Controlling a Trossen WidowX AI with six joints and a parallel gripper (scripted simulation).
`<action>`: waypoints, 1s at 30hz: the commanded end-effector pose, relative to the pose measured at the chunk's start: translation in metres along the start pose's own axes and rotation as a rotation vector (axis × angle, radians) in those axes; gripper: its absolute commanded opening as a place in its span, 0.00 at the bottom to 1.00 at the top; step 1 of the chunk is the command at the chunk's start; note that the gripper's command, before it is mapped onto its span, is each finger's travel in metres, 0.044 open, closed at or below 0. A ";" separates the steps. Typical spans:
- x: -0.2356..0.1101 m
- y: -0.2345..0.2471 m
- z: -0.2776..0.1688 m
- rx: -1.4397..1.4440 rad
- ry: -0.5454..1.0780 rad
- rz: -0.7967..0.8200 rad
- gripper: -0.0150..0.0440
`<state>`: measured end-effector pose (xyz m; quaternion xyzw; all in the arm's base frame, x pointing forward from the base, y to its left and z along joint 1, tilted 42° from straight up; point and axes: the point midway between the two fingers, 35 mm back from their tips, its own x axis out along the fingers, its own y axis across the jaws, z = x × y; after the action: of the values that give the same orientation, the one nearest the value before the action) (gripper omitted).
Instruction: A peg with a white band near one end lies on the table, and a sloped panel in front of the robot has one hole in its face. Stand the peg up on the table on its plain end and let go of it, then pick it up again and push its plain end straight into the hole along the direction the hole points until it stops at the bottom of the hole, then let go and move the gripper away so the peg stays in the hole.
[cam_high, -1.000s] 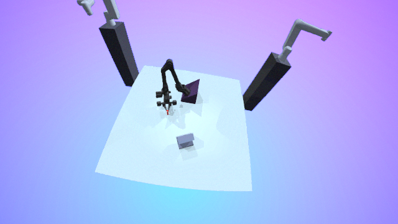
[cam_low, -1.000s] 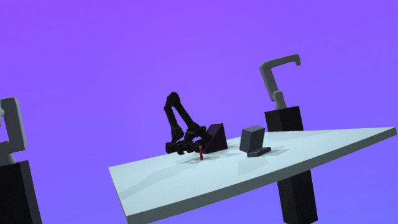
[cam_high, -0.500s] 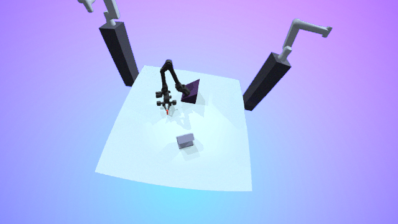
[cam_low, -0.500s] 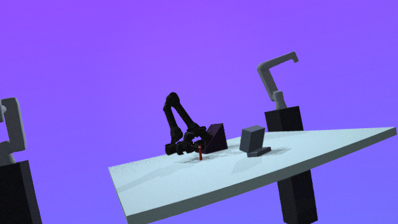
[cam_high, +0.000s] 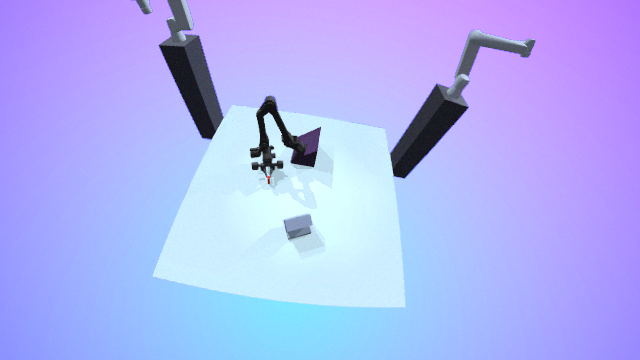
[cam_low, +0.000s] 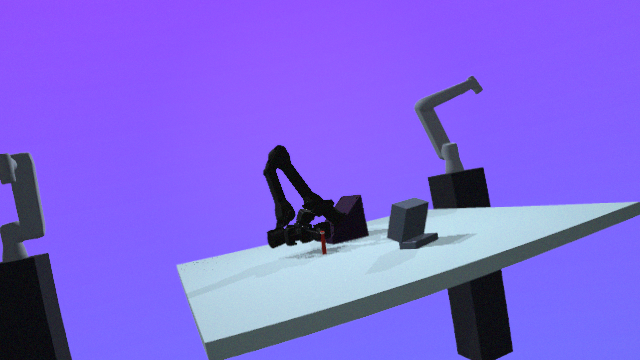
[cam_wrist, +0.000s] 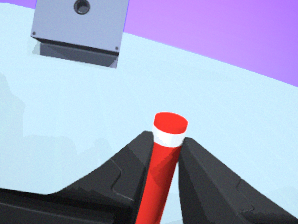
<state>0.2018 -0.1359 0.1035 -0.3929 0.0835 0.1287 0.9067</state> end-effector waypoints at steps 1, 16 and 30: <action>-0.001 -0.001 -0.002 0.000 0.001 0.000 0.34; -0.003 -0.003 -0.003 -0.006 -0.018 -0.004 0.34; -0.004 -0.007 -0.005 -0.011 -0.034 -0.010 0.34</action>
<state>0.2002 -0.1421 0.1072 -0.3964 0.0646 0.1315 0.9063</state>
